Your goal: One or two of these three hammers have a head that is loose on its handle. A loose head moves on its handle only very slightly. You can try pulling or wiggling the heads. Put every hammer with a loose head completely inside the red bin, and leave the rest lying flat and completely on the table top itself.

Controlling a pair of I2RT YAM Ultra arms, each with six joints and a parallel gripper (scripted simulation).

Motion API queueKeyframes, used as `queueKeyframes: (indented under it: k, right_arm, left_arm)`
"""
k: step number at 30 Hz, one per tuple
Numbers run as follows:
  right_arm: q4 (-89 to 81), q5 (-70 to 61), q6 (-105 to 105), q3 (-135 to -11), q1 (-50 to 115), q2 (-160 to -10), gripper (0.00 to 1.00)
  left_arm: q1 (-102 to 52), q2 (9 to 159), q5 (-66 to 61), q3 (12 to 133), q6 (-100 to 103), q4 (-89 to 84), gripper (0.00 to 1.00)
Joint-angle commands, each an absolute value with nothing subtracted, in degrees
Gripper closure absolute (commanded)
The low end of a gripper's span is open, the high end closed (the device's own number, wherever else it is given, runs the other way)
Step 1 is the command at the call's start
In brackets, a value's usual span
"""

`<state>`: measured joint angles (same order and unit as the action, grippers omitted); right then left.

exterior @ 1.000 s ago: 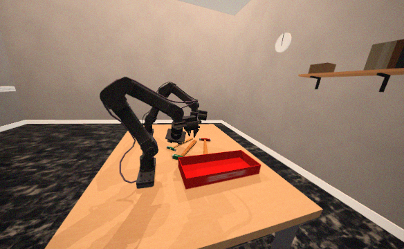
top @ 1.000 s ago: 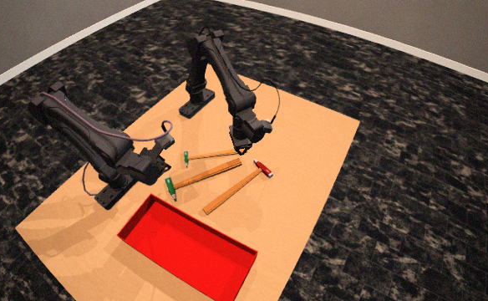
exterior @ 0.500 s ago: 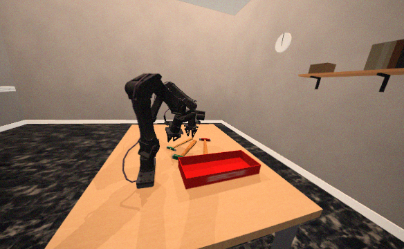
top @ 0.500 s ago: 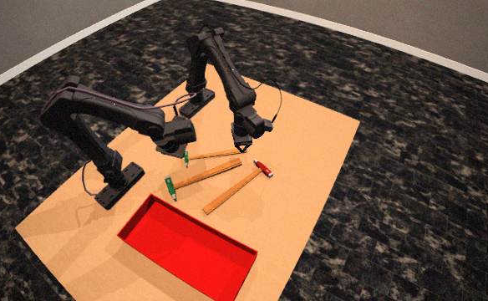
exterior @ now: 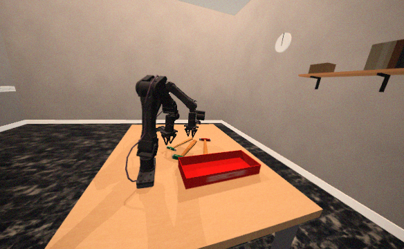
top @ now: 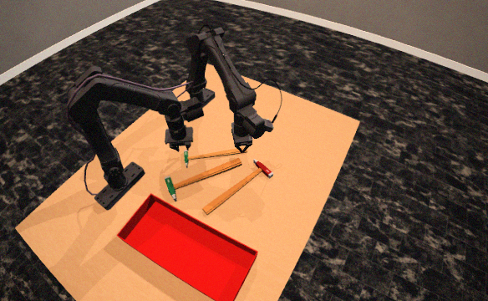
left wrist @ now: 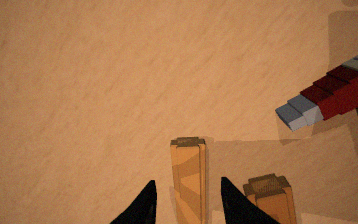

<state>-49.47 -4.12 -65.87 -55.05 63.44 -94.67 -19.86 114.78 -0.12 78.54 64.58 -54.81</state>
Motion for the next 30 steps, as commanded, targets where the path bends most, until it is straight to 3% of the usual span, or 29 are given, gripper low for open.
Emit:
queueKeyframes:
  k: [1, 30]
  right_arm:
    - [-50.7, 0.21, -66.34, -57.74, 66.2, -96.65, 0.63]
    - [-44.21, -0.01, -66.54, -55.35, 66.64, -101.18, 0.63]
  left_arm:
    - [-19.56, 112.69, 0.38, 78.08, 64.01, -54.53, 0.54]
    - [-19.26, 116.09, 0.01, 75.34, 63.84, -48.97, 0.54]
